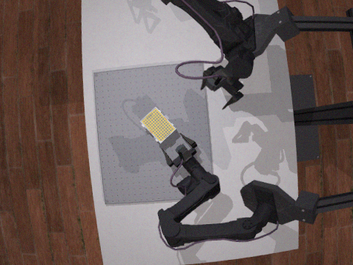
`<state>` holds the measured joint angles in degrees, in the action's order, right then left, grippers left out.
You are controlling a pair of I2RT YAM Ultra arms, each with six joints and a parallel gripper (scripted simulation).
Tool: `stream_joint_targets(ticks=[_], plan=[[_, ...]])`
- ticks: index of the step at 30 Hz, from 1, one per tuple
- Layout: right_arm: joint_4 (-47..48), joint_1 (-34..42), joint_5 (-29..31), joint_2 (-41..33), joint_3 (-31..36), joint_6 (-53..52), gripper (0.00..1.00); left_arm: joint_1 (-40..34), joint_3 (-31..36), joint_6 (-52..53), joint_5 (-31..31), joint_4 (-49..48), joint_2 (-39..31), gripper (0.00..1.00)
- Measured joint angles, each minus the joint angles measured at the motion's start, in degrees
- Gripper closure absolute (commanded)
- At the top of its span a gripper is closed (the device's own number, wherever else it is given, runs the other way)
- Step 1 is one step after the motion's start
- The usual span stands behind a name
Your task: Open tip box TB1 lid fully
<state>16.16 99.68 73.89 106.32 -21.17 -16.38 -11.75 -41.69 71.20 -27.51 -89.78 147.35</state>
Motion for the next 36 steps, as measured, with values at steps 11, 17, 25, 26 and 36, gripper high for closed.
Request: stream_joint_targets(ticks=[11, 17, 25, 26, 36], plan=[[-20.5, 2.3, 1.1, -3.3, 0.0, -5.5, 0.00, 0.0, 0.0, 0.0, 0.0, 0.0, 0.0, 0.00], [-31.6, 5.0, 1.6, -5.4, 0.3, -8.7, 0.00, 0.0, 0.0, 0.0, 0.0, 0.0, 0.0, 0.00], [-42.6, 5.7, 1.4, -5.4, -0.8, -15.7, 0.00, -0.2, -1.0, -0.4, 0.6, -0.1, 1.3, 0.00], [-43.5, 5.7, 1.4, -5.3, -1.2, -16.6, 0.00, -0.4, -1.4, -0.5, 0.8, -0.1, 1.6, 0.00], [-49.0, 5.9, 1.2, -3.2, -2.9, -22.1, 0.00, -1.9, -5.0, -1.3, 2.2, -0.1, 3.9, 0.00]])
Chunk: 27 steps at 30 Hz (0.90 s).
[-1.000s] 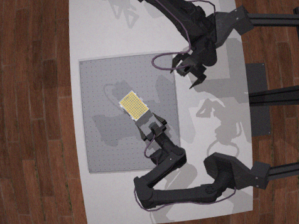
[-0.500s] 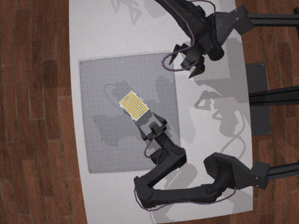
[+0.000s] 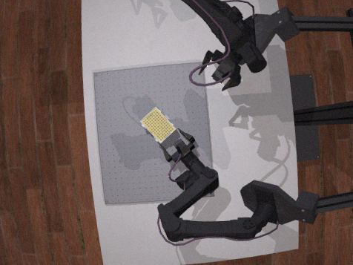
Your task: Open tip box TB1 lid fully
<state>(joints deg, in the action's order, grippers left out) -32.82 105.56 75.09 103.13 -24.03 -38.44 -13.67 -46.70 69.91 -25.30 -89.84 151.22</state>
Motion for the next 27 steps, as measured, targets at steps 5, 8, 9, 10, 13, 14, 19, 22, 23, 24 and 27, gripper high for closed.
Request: stream_joint_targets(ticks=[5, 8, 9, 10, 13, 14, 19, 22, 23, 24, 27], plan=[[-0.9, 0.0, 0.0, 0.2, -0.2, -1.0, 0.00, -0.4, -1.1, -0.3, 0.4, 0.0, 0.7, 0.00], [-1.2, 0.0, -0.1, 0.2, -0.2, -1.3, 0.00, -0.7, -2.2, -0.7, 0.9, 0.0, 1.3, 0.00], [-1.3, 0.0, -0.1, 0.3, -0.2, -1.4, 0.00, -0.8, -2.4, -0.9, 1.2, 0.0, 1.4, 0.00], [-1.4, 0.0, -0.1, 0.3, -0.3, -1.5, 0.00, -1.0, -2.6, -1.3, 1.6, 0.0, 1.5, 0.00], [-1.5, 0.1, -0.1, 0.3, -0.3, -1.6, 0.00, -1.7, -3.4, -2.2, 2.5, 0.2, 1.7, 0.04], [-1.6, 0.1, -0.1, 0.3, -0.3, -1.7, 0.00, -1.8, -3.6, -2.4, 2.6, 0.2, 1.7, 0.04], [-1.7, 0.1, -0.1, 0.3, -0.3, -1.8, 0.00, -1.9, -3.7, -2.8, 2.8, 0.3, 1.7, 0.09], [-1.7, 0.1, -0.1, 0.3, -0.3, -1.8, 0.00, -1.9, -3.7, -2.9, 2.8, 0.3, 1.7, 0.13], [-1.7, 0.1, -0.1, 0.3, -0.3, -1.8, 0.00, -1.9, -3.7, -3.0, 2.8, 0.3, 1.7, 0.13], [-1.7, 0.1, -0.1, 0.3, -0.3, -1.9, 0.00, -1.9, -3.7, -3.0, 2.8, 0.3, 1.7, 0.14], [-1.7, 0.1, -0.1, 0.4, -0.4, -2.0, 0.00, -1.9, -3.7, -3.0, 2.8, 0.3, 1.7, 0.28]])
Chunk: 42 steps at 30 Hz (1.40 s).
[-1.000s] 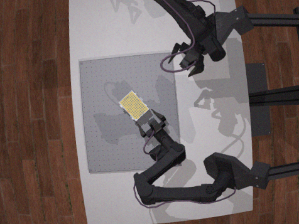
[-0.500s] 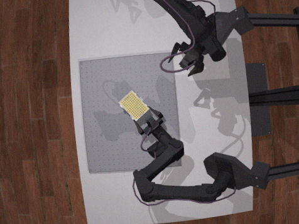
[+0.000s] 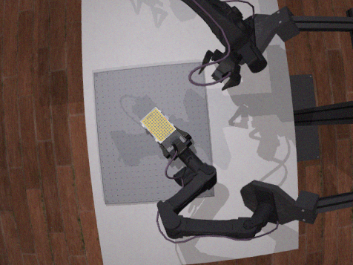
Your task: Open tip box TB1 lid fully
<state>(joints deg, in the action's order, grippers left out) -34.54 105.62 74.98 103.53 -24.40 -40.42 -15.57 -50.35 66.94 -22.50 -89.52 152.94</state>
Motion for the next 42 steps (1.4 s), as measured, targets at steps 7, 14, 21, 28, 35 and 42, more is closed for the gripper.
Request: stream_joint_targets(ticks=[7, 14, 21, 28, 35, 42], plan=[[0.0, 0.0, -0.1, 0.0, -0.1, -0.1, 0.11, 0.0, 0.0, 0.0, 0.0, 0.0, 0.0, 0.28], [1.9, -0.3, -1.8, 1.1, -1.3, 1.2, 0.57, 0.0, 0.0, 0.0, 0.0, 0.0, 0.0, 0.17], [12.8, -8.7, -8.3, 4.5, -3.7, 10.2, 0.57, 0.0, 0.0, 0.0, 0.0, 0.0, 0.0, 0.17], [27.9, -20.6, -14.6, 8.6, -6.4, 23.5, 0.57, 0.0, 0.0, 0.0, 0.0, 0.0, 0.0, 0.17], [44.5, -35.1, -21.4, 13.2, -8.0, 41.3, 0.57, 0.0, 0.0, 0.0, 0.0, 0.0, 0.0, 0.17], [61.6, -47.9, -27.6, 15.7, -8.1, 57.6, 0.57, 0.0, 0.0, 0.0, 0.0, 0.0, 0.0, 0.17]])
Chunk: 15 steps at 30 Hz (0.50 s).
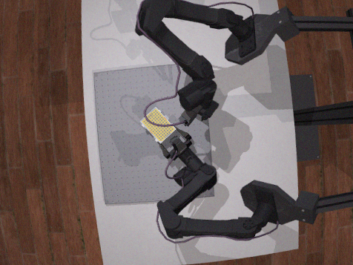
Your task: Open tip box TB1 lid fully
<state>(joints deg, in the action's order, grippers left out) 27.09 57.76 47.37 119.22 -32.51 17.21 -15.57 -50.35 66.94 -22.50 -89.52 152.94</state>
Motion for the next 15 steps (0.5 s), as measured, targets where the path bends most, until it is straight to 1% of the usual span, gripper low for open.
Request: stream_joint_targets(ticks=[6, 11, 15], plan=[[15.3, -4.5, -4.9, 0.8, 0.5, 10.5, 0.57, 0.0, 0.0, 0.0, 0.0, 0.0, 0.0, 0.17], [29.5, -12.5, -9.3, 2.4, 0.5, 20.9, 0.57, 0.0, 0.0, 0.0, 0.0, 0.0, 0.0, 0.17], [41.1, -17.4, -13.2, 5.7, 1.6, 27.5, 0.57, 0.0, 0.0, 0.0, 0.0, 0.0, 0.0, 0.17]])
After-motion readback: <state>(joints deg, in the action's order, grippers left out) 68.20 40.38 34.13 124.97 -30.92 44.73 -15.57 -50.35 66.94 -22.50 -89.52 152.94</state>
